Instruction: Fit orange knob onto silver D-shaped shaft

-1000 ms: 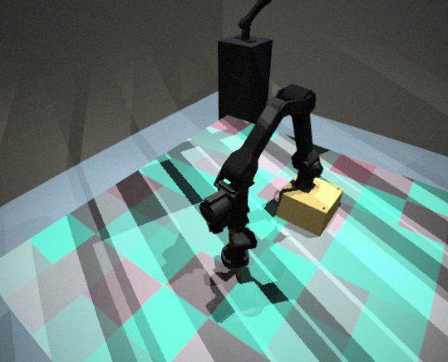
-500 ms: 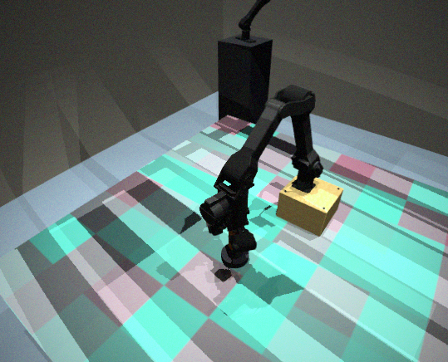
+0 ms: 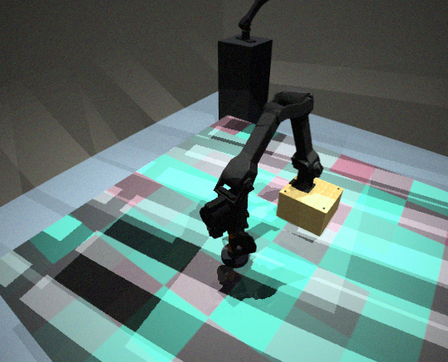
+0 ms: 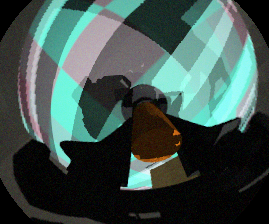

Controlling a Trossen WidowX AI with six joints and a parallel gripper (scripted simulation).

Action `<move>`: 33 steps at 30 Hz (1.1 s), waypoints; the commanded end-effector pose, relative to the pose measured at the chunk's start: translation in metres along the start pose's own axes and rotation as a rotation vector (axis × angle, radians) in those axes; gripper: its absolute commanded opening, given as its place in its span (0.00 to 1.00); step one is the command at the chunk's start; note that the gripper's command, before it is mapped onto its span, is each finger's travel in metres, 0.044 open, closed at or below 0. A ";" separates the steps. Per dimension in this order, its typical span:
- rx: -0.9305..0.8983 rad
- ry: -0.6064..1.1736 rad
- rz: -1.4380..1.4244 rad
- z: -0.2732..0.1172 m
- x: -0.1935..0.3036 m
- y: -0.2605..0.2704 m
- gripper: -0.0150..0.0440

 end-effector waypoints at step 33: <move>0.000 0.000 0.000 -0.097 0.000 0.000 1.00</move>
Point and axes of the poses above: the point midway between the two fingers, 35 mm back from their tips, its own z axis out along the fingers, its own y axis across the jaws, x = y × z, the point moved 9 cm from there along -z, back along the fingers, and after that the axes turned 13 degrees about z, right-handed, at the moved point
